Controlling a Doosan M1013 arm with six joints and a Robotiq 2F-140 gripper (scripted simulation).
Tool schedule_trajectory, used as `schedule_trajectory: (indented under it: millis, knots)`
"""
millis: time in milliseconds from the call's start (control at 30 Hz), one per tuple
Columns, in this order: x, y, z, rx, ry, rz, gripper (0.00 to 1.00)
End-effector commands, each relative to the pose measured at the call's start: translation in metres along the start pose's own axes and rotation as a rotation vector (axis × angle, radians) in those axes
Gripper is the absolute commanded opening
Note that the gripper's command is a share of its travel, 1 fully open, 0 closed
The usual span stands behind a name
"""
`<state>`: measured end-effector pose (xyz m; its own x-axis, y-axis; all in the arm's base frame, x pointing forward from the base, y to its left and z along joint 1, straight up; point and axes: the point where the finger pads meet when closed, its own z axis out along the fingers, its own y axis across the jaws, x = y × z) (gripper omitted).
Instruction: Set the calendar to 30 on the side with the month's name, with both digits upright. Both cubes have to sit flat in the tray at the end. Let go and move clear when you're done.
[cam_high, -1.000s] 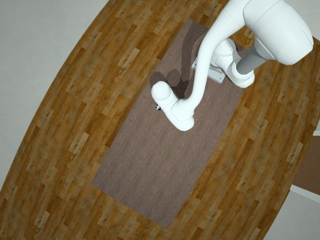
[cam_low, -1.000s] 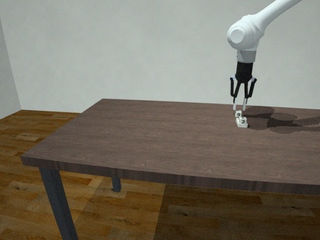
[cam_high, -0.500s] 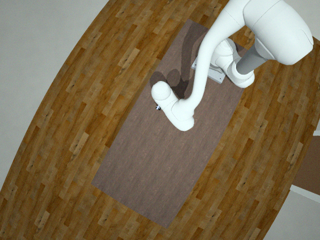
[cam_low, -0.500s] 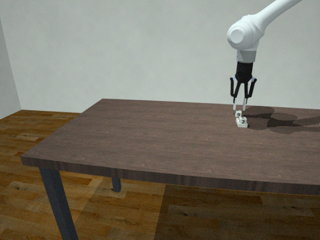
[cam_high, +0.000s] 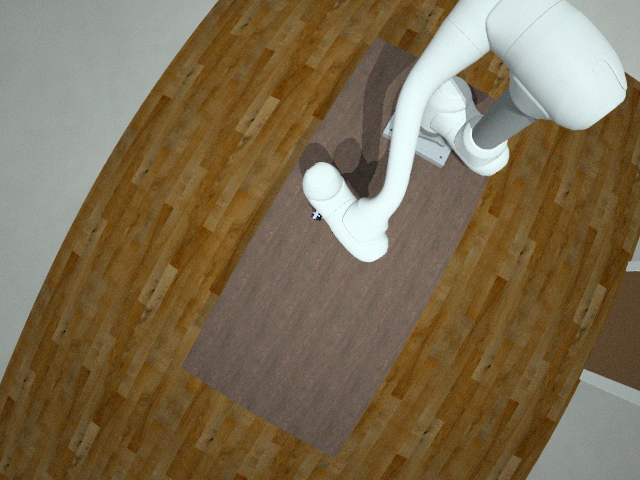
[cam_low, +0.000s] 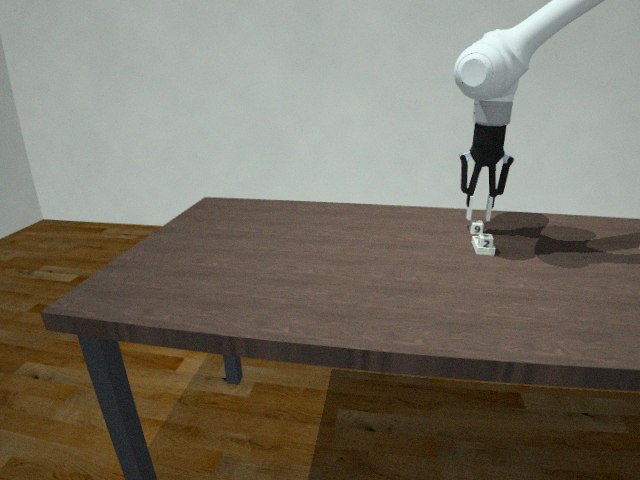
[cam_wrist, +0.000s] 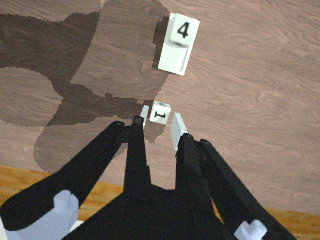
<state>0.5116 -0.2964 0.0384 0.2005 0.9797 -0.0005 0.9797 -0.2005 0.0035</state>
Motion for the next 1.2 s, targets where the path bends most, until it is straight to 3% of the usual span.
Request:
schedule_trajectory:
  millis: [0,1167]
  knots:
    - [0.0,0.0,0.0,0.0,0.0,0.0,0.35]
    - [0.0,0.0,0.028,0.0,0.0,0.0,0.35]
